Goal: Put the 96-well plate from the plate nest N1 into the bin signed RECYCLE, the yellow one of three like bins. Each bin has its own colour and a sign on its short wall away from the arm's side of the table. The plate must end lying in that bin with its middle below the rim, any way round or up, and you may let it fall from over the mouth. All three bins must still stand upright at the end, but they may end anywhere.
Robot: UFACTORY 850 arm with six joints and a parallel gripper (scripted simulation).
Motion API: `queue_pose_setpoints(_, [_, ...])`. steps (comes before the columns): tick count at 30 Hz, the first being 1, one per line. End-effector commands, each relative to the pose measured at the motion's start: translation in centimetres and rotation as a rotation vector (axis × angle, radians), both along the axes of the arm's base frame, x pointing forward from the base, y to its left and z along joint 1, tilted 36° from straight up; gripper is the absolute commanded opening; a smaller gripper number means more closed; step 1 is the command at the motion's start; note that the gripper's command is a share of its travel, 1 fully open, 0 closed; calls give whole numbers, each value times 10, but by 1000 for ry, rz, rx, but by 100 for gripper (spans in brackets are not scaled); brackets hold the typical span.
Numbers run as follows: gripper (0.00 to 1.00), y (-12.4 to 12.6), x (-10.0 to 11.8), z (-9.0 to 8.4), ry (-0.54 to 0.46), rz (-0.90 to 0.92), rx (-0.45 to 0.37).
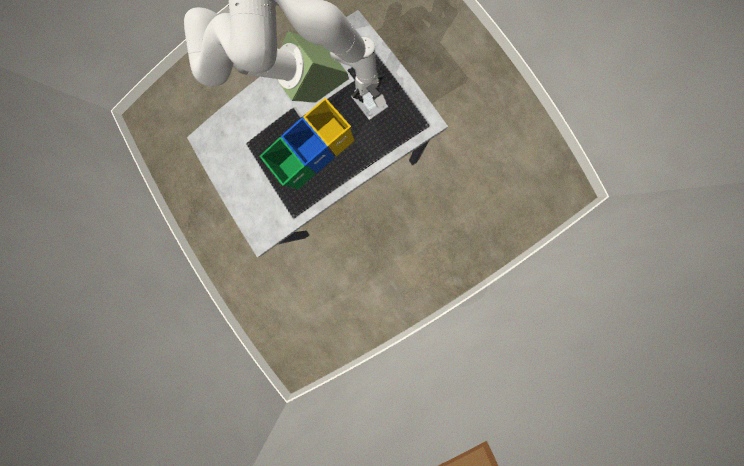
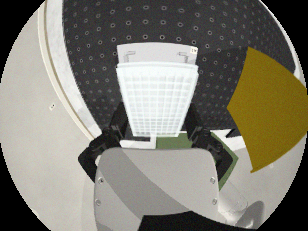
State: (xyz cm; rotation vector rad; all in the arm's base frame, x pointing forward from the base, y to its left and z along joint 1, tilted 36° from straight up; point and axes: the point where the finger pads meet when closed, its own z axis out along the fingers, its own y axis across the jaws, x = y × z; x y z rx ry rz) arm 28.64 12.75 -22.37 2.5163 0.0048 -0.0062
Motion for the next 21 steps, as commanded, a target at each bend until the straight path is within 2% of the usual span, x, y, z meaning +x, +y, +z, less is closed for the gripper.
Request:
queue_pose_setpoints(1, [0, 4, 0, 5, 0, 0, 1])
queue_pose_setpoints(21, [0, 22, 0, 29, 0, 0, 1])
